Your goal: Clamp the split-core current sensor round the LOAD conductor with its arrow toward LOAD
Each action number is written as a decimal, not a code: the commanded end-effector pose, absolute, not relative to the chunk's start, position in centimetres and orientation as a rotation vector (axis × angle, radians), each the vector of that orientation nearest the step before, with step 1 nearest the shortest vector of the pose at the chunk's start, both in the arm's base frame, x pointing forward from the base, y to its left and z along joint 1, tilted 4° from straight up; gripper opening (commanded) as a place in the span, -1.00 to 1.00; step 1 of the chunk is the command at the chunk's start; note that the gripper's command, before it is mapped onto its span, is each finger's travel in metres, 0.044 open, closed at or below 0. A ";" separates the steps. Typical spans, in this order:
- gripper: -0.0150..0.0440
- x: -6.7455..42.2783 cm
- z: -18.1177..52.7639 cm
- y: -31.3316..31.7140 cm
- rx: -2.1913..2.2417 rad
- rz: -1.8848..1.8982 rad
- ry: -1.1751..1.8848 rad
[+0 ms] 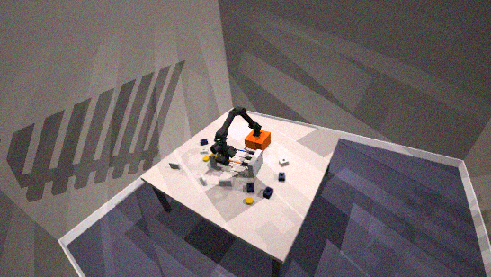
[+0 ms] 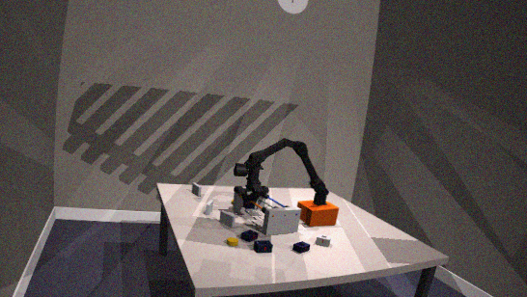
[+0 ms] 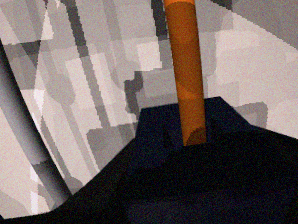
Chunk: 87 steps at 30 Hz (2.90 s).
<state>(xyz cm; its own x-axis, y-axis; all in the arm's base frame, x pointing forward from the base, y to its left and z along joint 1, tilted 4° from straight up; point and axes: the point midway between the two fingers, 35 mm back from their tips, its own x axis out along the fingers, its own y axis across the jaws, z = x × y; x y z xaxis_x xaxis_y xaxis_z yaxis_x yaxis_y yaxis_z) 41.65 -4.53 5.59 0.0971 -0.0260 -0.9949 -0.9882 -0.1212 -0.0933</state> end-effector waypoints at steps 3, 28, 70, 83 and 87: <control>-0.49 41.7 5.6 -4.5 -1.364 1.210 1.103; 0.41 41.7 5.5 -4.5 -1.364 1.210 1.102; 1.00 41.7 7.7 -4.5 -1.366 1.208 1.102; 1.00 40.5 16.1 -4.4 -1.371 1.205 1.100; 1.00 40.5 16.1 -4.4 -1.371 1.205 1.100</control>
